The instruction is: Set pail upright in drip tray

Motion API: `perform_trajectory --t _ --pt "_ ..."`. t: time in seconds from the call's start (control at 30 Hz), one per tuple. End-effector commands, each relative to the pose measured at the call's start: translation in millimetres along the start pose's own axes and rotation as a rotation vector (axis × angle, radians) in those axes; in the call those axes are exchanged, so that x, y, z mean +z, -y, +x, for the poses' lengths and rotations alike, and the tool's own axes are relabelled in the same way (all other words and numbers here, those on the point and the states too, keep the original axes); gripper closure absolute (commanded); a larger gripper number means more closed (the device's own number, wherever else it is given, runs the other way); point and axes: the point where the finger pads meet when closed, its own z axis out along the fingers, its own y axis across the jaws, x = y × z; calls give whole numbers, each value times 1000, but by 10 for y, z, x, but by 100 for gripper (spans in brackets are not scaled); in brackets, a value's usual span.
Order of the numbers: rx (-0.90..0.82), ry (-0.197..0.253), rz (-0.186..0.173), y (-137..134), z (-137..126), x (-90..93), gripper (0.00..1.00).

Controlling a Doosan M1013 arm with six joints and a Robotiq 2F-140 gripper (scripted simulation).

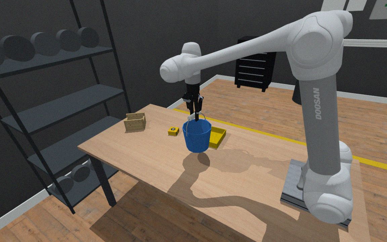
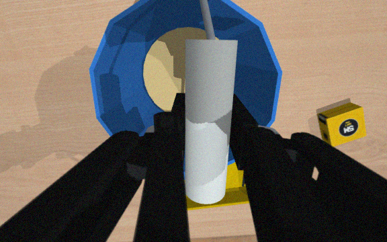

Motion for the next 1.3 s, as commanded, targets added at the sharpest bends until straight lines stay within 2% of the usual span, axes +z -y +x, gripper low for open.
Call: perform_trajectory --t 0.0,1.27 --pt "0 -1 -2 -19 -70 -12 90" --pt "0 -1 -2 -234 -1055 -12 90"
